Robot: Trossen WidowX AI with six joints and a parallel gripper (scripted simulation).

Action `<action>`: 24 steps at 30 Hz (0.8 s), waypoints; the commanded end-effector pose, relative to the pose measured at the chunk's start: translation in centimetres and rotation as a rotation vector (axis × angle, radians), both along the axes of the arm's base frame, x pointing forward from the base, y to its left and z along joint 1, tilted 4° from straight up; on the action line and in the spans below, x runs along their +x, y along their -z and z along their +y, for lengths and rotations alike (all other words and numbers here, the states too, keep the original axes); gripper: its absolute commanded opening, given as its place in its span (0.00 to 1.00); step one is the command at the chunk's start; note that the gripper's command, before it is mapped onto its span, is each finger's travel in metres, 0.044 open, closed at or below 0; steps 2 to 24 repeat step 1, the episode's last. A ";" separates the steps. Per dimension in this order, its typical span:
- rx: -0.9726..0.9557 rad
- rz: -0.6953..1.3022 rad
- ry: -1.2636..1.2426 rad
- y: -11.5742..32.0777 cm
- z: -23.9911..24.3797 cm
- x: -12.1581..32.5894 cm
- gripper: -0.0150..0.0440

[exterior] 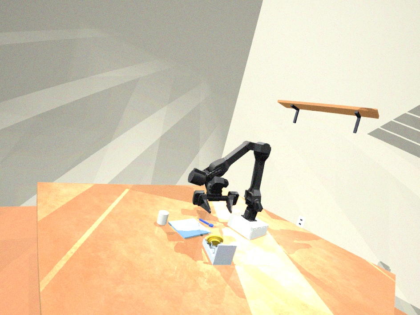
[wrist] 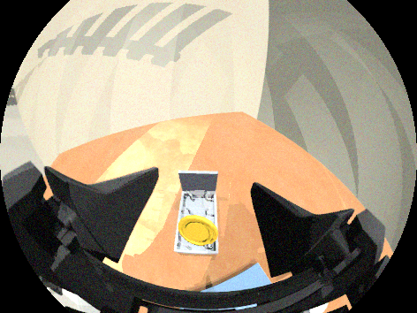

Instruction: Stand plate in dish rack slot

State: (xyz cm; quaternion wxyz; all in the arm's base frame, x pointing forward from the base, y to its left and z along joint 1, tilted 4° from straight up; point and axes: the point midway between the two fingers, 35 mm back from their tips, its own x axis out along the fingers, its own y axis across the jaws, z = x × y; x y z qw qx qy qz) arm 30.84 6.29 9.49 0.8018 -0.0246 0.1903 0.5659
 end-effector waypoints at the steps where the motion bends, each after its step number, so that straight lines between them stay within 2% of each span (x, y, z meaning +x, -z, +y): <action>1: -0.078 0.122 0.032 -0.1 -0.3 0.2 0.93; 24: -0.078 0.122 0.032 -0.1 -0.3 0.2 0.93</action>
